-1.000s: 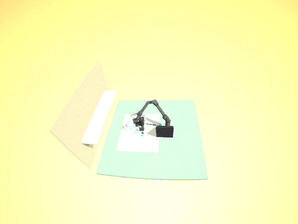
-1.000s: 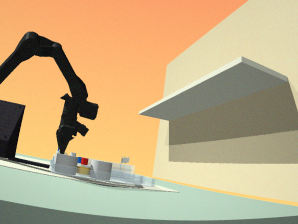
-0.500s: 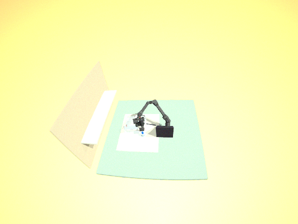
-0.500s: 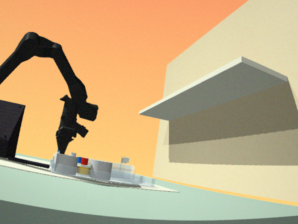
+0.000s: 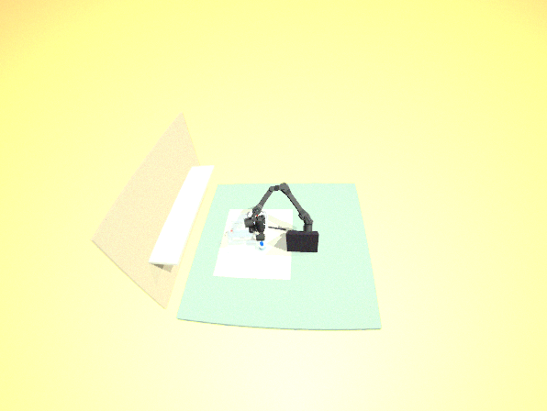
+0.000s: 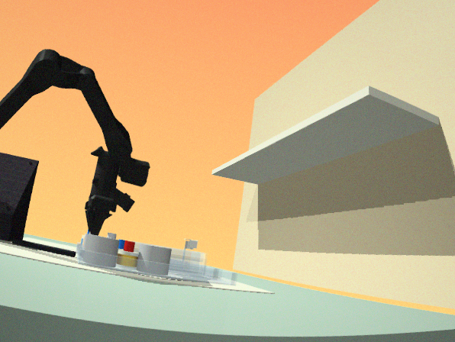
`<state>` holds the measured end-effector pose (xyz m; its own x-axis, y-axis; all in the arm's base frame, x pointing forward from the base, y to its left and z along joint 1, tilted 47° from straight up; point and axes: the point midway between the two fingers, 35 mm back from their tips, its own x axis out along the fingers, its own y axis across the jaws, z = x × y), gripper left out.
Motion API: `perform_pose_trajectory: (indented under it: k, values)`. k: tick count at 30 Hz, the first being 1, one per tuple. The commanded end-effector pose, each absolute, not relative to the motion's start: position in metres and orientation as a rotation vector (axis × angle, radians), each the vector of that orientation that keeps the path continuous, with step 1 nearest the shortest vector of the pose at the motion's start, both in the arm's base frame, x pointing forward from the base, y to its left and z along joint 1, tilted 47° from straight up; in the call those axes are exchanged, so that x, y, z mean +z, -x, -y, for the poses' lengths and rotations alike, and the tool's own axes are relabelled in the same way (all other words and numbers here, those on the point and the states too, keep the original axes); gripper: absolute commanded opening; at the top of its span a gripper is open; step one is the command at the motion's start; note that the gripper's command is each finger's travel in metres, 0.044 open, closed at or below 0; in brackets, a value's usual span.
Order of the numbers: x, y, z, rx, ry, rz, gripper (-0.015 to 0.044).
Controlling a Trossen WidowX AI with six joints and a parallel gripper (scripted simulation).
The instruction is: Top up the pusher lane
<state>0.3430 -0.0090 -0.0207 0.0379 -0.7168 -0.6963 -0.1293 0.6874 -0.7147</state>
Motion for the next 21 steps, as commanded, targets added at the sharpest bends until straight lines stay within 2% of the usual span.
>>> perform_pose_trajectory:
  k: [1,21]
  values:
    - [-0.0211,-0.3479,0.0133,-0.533,0.731,-1.47,0.0]
    - [-0.024,-0.3471,0.0172,-0.533,0.731,-1.47,0.0]
